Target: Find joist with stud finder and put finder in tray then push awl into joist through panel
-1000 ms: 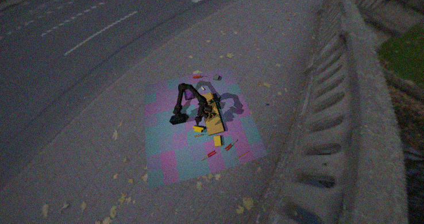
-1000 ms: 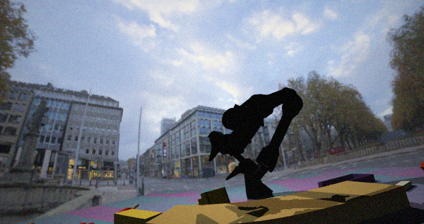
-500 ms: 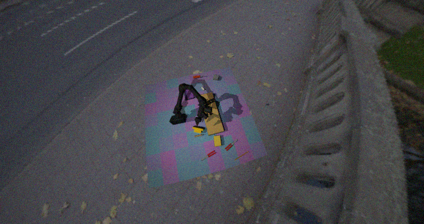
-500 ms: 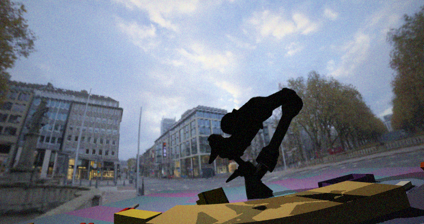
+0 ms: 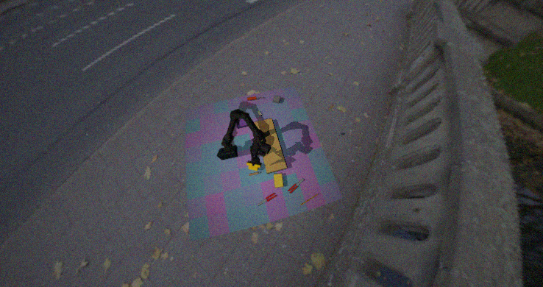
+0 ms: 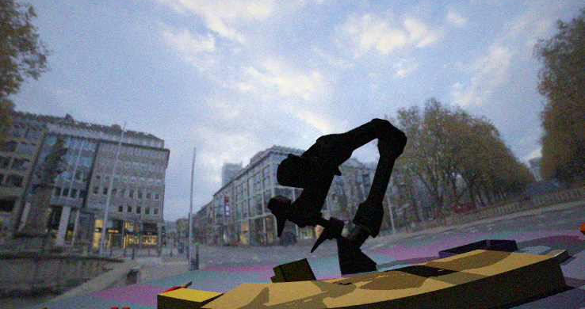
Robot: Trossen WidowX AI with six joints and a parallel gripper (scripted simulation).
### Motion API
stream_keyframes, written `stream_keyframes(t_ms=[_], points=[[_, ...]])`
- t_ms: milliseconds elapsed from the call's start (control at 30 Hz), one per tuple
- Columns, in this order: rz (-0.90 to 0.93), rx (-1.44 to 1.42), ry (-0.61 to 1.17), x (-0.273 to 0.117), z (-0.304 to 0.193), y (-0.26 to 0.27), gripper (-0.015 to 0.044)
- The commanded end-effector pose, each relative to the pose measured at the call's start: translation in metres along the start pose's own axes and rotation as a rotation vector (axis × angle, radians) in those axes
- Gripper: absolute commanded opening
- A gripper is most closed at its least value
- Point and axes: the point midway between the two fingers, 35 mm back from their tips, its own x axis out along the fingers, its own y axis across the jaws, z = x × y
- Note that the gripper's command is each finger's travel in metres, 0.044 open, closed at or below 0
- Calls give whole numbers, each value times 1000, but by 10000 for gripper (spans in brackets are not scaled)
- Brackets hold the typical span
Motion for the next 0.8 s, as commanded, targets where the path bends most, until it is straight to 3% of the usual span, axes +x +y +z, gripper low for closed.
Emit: stream_keyframes(t_ms=[0, 233, 467, 767], points=[[169, -287, -67, 19, -3, -8, 440], [332, -792, -346, 44, -3, -21, 440], [304, -1198, -708, 63, -4, -33, 440], [301, -1208, -718, 63, -4, -33, 440]])
